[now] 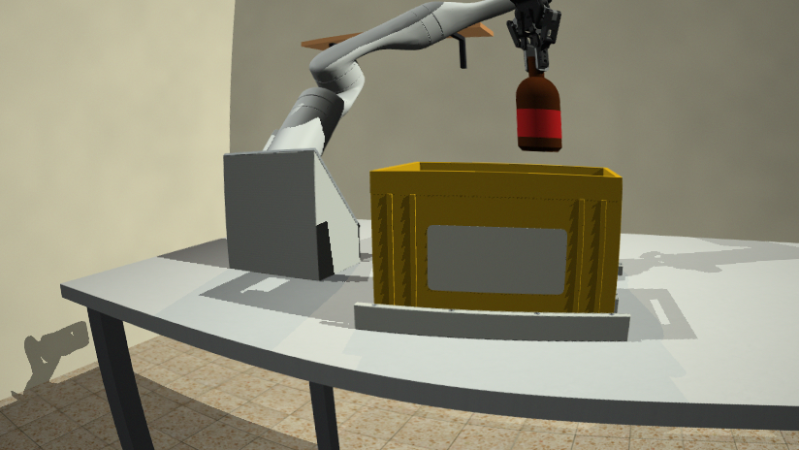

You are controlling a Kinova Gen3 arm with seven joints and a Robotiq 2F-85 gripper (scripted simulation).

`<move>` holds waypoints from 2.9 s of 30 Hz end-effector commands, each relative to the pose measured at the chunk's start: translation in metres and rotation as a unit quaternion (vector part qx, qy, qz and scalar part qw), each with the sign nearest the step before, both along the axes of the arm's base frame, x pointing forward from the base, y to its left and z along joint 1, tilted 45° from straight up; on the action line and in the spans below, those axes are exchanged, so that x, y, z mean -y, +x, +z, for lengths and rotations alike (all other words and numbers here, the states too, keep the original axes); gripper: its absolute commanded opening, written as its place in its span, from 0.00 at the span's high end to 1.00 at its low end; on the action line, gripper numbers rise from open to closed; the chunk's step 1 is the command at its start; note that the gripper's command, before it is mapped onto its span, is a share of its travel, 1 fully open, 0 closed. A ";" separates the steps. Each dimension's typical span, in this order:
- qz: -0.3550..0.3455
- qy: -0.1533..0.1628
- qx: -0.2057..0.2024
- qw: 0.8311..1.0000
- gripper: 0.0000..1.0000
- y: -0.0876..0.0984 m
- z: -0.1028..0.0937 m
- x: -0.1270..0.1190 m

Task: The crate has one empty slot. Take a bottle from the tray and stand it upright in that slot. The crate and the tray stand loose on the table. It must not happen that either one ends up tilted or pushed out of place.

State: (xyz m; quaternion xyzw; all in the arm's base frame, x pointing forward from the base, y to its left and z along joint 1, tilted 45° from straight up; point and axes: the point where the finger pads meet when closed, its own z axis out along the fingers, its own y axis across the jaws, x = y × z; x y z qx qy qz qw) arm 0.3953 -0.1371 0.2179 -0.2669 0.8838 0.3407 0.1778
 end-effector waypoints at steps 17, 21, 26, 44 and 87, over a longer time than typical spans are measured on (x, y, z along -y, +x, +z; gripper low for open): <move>0.002 0.002 0.000 1.000 1.00 -0.014 -0.012 0.010; 0.002 0.002 0.000 1.000 1.00 -0.017 -0.016 0.013; 0.002 0.002 0.000 1.000 1.00 -0.022 -0.021 0.017; 0.002 0.002 0.000 1.000 1.00 -0.042 -0.041 0.034; 0.002 0.002 0.000 1.000 1.00 -0.094 -0.095 0.079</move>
